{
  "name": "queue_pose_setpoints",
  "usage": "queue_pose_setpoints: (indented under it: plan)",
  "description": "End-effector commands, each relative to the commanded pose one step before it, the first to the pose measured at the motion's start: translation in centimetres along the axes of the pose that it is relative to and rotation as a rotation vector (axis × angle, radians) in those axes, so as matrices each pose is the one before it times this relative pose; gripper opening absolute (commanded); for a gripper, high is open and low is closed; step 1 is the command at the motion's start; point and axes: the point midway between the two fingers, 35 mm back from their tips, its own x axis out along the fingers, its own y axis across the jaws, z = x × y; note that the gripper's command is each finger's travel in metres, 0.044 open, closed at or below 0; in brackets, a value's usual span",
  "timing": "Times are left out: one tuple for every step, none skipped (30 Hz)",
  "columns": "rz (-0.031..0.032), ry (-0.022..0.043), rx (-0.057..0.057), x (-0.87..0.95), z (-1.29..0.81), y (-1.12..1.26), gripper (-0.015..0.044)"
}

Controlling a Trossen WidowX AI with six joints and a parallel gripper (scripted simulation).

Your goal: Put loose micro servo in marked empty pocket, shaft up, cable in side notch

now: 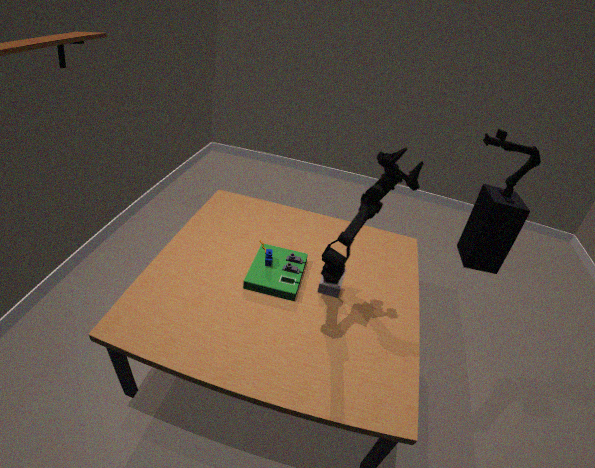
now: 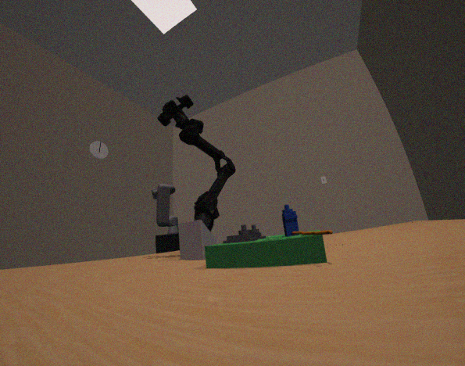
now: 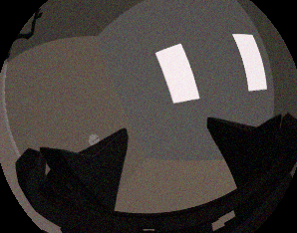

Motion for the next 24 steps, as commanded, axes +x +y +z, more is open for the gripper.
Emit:
queue_pose_setpoints:
  plan:
    - [-0.00028, -0.00252, 0.0004, -0.008, 0.075, -0.022, 0.0426]
    - [-0.00073, -0.00440, 0.0008, -0.021, 0.133, -0.057, 0.0440]
    - [-0.00070, -0.00246, 0.0056, -0.047, 0.084, -0.096, 0.0440]
    - [-0.00068, -0.00799, 0.0010, -0.016, 0.241, -0.060, 0.0440]
    - [-0.00088, -0.01063, 0.0013, -0.020, 0.322, -0.079, 0.0440]
    - [-0.00104, -0.01332, 0.0019, -0.025, 0.402, -0.096, 0.0440]
    - [-0.00311, -0.01518, 0.0042, -0.055, 0.477, -0.186, 0.0440]
    - [-0.00177, -0.02001, 0.0014, -0.031, 0.604, -0.146, 0.0440]
    - [-0.00239, -0.02536, 0.0018, -0.039, 0.765, -0.191, 0.0440]
    - [-0.00397, -0.02650, 0.0068, -0.078, 0.806, -0.284, 0.0440]
    - [-0.00253, -0.02901, 0.0029, -0.040, 0.872, -0.212, 0.0440]
    - [-0.00279, -0.01836, 0.0171, -0.121, 0.639, -0.213, 0.0440]
    - [-0.00540, -0.02388, 0.0182, -0.143, 0.813, -0.258, 0.0440]
    - [-0.00318, -0.02427, 0.0054, -0.038, 0.752, -0.221, 0.0440]
    - [-0.00282, -0.02637, 0.0051, -0.029, 0.823, -0.233, 0.0440]
    - [-0.00276, -0.02465, 0.0026, -0.053, 0.815, -0.264, 0.0440]
    - [-0.00218, -0.02559, 0.0040, -0.040, 0.804, -0.239, 0.0440]
    - [-0.00246, -0.02797, 0.0022, -0.017, 0.844, -0.215, 0.0440]
    - [-0.00279, -0.03070, 0.0024, -0.015, 0.926, -0.240, 0.0440]
    - [-0.00405, -0.02800, 0.0022, -0.039, 0.914, -0.335, 0.0440]
    - [-0.00446, -0.01650, 0.0131, -0.069, 0.654, -0.305, 0.0440]
    - [-0.00443, -0.01685, 0.0132, -0.069, 0.669, -0.307, 0.0440]
    - [-0.00235, -0.01990, 0.0025, -0.010, 0.613, -0.186, 0.0440]
    - [-0.00218, -0.02244, 0.0007, -0.002, 0.702, -0.189, 0.0440]
